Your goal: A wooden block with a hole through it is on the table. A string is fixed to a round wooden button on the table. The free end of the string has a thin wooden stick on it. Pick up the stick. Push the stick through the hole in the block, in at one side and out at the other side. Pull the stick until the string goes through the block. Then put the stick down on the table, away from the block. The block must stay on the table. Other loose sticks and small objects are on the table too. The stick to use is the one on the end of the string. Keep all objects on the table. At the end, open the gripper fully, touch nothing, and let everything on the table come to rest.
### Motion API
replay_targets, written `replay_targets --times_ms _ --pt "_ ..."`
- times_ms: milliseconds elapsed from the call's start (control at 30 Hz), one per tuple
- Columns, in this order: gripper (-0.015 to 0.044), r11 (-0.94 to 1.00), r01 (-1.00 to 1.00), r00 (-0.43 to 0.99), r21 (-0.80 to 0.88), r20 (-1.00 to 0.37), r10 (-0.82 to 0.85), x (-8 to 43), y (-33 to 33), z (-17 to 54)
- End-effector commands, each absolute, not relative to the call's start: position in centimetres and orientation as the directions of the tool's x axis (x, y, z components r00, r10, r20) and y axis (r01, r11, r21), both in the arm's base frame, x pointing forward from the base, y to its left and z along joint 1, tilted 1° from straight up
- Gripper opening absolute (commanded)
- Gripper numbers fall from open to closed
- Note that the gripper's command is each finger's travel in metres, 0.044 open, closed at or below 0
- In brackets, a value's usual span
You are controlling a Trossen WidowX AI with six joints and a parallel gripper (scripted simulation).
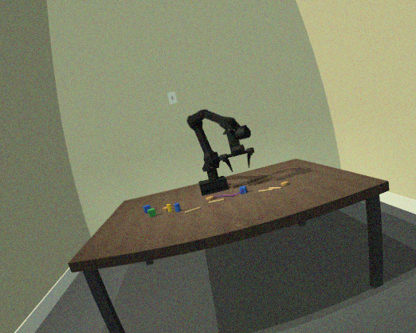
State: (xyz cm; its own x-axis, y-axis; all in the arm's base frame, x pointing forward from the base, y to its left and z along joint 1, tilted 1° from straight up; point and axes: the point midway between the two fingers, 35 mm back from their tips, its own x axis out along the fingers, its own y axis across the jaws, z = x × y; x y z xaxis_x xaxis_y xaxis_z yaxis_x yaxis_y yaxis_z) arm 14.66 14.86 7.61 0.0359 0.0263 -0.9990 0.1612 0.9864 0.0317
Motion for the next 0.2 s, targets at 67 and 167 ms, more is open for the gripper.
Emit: replay_targets --times_ms 67,167 --pt "0.0440 0.986 0.161 0.036 0.032 -0.999 0.026 14.66 14.86 7.61" --pt "0.0440 0.986 0.161 0.036 0.032 -0.999 0.026 14.66 14.86 7.61"
